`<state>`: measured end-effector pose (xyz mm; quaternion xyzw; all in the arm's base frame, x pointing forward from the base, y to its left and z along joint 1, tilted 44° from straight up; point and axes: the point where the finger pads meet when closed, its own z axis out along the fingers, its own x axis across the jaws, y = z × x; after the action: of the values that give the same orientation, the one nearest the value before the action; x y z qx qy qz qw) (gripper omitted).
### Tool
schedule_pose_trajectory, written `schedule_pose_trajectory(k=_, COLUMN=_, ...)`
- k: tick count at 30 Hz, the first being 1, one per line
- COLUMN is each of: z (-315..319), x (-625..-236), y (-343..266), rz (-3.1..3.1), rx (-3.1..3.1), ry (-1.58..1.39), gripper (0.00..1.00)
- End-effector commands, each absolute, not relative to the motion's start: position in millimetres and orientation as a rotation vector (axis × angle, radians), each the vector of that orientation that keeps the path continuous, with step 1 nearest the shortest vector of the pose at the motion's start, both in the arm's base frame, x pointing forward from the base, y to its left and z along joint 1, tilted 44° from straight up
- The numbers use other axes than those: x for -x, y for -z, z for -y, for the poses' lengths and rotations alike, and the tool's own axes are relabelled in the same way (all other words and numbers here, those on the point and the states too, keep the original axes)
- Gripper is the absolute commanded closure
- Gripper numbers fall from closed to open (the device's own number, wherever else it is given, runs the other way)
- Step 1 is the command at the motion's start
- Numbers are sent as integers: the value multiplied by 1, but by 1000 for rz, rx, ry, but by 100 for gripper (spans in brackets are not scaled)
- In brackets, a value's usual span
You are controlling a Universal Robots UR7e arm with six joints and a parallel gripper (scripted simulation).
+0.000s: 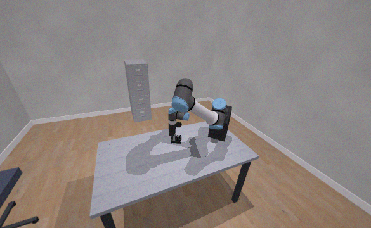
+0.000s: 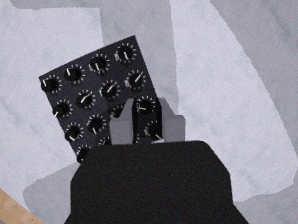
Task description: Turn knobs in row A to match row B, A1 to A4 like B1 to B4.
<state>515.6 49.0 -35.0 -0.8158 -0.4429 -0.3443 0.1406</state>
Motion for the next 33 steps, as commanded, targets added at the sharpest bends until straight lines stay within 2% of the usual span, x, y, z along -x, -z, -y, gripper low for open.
schedule_pose_trajectory(k=1, z=-44, x=-510, y=28, rz=1276, rx=2356, ry=994, gripper=54)
schedule_pose_trajectory(k=25, z=-32, x=-501, y=12, rz=1278, rx=2355, ry=994, gripper=54)
schedule_pose_trajectory(k=26, z=-32, x=-501, y=12, rz=1278, rx=2355, ry=994, gripper=0)
schedule_pose_trajectory(k=33, z=-30, x=-500, y=10, rz=1277, rx=2356, ry=995, gripper=0)
